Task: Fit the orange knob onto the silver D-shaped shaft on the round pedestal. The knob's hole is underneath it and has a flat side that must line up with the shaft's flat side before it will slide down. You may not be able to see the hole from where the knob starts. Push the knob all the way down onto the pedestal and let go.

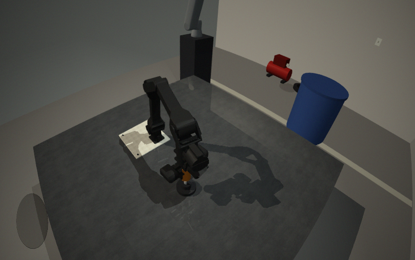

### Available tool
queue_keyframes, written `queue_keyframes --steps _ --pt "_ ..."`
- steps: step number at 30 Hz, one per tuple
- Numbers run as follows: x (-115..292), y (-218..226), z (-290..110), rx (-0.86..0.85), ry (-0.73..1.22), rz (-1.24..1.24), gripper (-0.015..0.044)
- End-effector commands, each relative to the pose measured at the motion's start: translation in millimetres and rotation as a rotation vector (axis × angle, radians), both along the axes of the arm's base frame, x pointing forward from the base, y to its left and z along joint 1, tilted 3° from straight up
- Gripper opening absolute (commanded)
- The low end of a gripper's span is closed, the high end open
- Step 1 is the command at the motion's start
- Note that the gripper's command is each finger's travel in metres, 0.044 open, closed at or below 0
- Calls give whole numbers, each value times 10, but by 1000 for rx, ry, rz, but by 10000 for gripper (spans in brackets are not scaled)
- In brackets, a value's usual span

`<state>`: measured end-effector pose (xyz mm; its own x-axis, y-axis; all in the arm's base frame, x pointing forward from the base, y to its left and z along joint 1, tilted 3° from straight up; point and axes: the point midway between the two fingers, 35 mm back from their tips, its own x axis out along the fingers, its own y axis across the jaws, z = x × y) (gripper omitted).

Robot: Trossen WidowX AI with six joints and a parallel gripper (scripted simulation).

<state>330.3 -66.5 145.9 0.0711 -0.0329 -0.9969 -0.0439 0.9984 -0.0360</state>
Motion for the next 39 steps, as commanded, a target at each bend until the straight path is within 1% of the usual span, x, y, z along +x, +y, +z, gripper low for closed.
queue_keyframes --steps 1,39 --pt "17 7 13 12 -9 -110 0" --pt "9 19 11 81 -37 -1045 0"
